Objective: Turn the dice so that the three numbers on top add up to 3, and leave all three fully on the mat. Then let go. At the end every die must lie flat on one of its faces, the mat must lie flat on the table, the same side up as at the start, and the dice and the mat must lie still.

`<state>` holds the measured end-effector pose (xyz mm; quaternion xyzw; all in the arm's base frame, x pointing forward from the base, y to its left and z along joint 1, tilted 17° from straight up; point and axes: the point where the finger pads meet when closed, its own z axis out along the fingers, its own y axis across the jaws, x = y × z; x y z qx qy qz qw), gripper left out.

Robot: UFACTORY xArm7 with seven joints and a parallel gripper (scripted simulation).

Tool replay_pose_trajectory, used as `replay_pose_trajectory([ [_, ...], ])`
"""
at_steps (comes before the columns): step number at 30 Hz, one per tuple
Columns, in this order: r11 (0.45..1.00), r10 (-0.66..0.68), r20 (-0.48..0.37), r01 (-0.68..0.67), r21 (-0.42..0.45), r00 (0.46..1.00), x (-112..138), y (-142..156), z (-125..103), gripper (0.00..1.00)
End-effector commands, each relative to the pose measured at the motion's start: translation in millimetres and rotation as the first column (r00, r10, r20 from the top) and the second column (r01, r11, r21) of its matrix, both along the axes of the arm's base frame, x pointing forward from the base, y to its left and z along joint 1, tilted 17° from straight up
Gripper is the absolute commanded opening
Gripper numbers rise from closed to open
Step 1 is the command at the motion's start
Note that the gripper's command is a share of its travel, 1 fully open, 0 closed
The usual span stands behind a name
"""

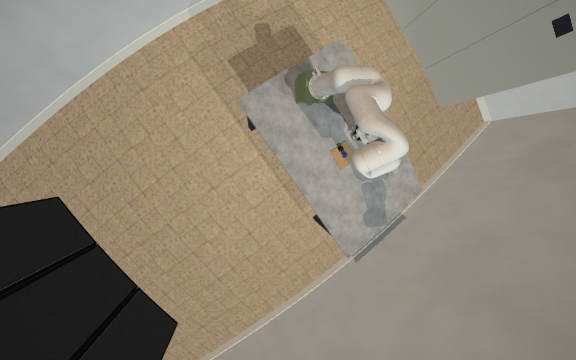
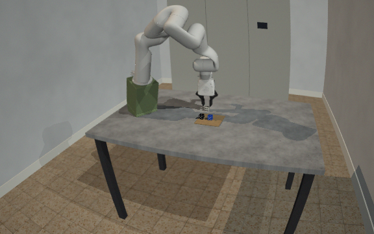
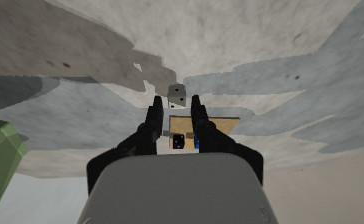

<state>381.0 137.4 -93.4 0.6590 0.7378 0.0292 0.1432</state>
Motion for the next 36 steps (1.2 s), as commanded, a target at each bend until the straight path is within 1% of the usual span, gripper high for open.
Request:
replay_pose_trajectory([
  [1,1.000,0.002,0.002,-0.002,0.001,1.000,0.6,1.0,0.6,0.42],
  [14,1.000,0.002,0.002,-0.002,0.001,1.000,3.7,-0.8,-11.0,0.42],
  [24,1.000,0.002,0.002,-0.002,0.001,1.000,7.3,-2.9,-24.9,0.42],
  [36,1.000,0.002,0.002,-0.002,0.001,1.000,7.8,-3.1,-26.5,0.42],
])
